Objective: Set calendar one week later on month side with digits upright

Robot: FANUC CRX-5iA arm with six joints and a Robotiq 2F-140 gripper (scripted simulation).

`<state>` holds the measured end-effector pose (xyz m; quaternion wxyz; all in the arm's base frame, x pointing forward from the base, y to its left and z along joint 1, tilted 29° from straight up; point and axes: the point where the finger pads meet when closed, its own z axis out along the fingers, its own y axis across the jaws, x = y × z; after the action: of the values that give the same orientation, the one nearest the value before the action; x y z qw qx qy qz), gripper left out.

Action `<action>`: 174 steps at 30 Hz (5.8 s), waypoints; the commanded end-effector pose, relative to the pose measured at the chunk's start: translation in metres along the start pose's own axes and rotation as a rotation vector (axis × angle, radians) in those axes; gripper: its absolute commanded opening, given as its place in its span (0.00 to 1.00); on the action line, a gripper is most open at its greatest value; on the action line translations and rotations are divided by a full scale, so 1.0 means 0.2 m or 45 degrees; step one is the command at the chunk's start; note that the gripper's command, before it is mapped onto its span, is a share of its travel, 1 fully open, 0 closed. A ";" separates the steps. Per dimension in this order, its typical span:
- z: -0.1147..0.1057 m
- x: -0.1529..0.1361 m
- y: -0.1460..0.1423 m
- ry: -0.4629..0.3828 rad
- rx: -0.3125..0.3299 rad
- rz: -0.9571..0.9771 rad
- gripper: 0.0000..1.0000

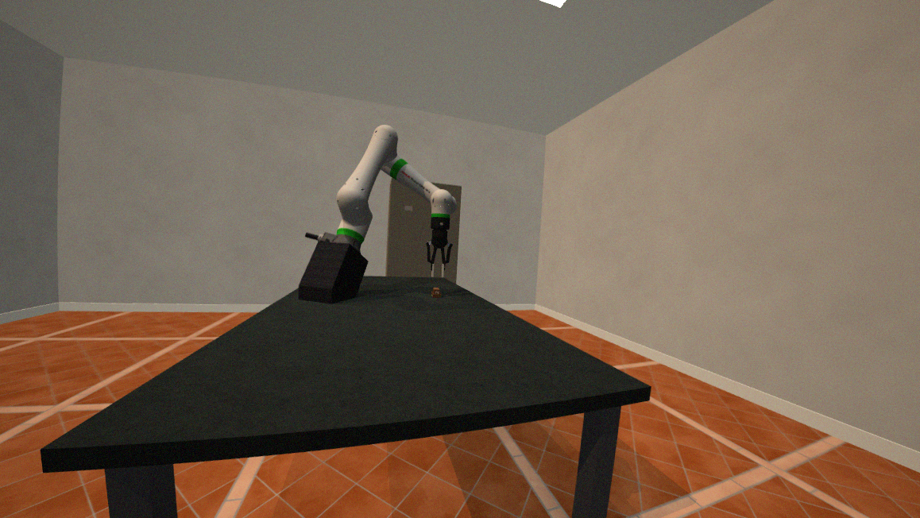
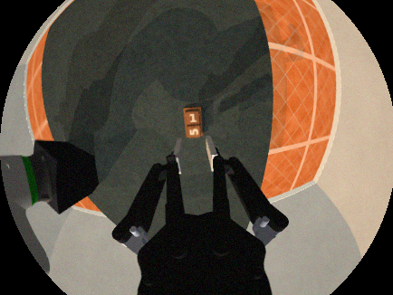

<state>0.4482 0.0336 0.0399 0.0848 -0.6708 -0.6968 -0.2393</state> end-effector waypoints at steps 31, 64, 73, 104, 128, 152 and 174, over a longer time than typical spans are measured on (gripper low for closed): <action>0.01 0.00 0.00 0.000 0.000 0.000 0.28; 0.20 0.00 0.00 -0.001 0.000 0.000 0.28; 0.24 0.00 0.00 -0.001 0.000 0.000 0.28; 0.26 0.00 0.00 -0.001 0.000 0.000 0.28; 0.26 0.00 0.00 -0.001 0.000 0.000 0.28; 0.40 0.00 0.00 -0.001 0.000 0.000 0.28; 0.40 0.00 0.00 -0.001 0.000 0.000 0.28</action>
<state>0.4646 0.0702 -0.0295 0.0848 -0.6709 -0.6967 -0.2392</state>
